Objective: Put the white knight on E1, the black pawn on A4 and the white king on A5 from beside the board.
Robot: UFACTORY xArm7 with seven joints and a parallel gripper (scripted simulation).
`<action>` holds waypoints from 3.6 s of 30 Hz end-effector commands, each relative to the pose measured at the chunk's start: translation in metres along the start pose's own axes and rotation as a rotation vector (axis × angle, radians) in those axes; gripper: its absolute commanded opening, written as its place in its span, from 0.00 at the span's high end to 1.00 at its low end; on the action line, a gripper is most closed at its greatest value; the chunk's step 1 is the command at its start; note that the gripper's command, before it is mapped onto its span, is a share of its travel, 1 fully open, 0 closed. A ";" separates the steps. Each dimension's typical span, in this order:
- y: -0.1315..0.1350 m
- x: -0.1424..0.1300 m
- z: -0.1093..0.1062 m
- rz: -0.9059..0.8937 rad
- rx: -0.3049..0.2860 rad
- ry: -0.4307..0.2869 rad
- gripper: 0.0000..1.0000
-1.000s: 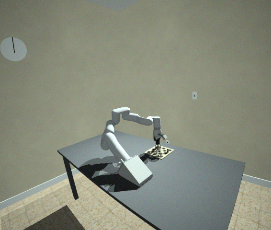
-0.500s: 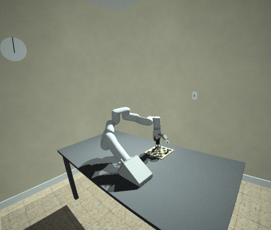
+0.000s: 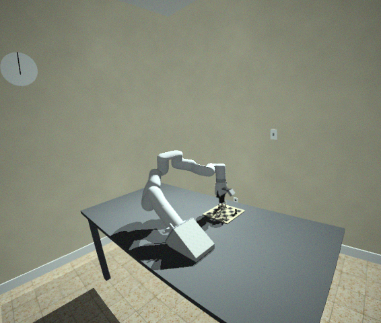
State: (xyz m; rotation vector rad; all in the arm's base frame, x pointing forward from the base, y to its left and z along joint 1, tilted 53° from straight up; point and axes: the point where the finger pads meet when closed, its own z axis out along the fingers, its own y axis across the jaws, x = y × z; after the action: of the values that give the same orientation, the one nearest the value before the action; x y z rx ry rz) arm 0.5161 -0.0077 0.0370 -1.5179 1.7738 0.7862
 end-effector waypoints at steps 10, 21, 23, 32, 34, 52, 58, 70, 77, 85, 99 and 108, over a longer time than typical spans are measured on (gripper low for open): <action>-0.001 0.001 -0.003 0.000 0.005 0.002 1.00; -0.001 0.001 -0.001 0.000 0.005 0.002 1.00; -0.001 0.001 0.000 0.000 0.005 0.002 1.00; -0.001 0.001 0.001 0.000 0.005 0.002 1.00; -0.001 0.001 0.001 0.000 0.005 0.002 1.00; -0.001 0.001 0.001 0.000 0.005 0.002 1.00; -0.001 0.001 0.001 0.000 0.005 0.002 1.00; -0.001 0.001 0.001 0.000 0.005 0.002 0.92; -0.001 0.001 0.001 0.000 0.005 0.002 0.75; -0.001 0.001 0.001 0.000 0.005 0.002 0.58; -0.001 0.001 -0.005 0.000 0.005 0.002 0.58; -0.001 0.001 -0.040 0.000 0.005 0.002 0.58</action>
State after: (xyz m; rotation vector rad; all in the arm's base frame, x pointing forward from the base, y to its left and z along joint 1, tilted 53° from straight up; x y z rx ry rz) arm 0.5134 -0.0275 0.0519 -1.5179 1.7740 0.7862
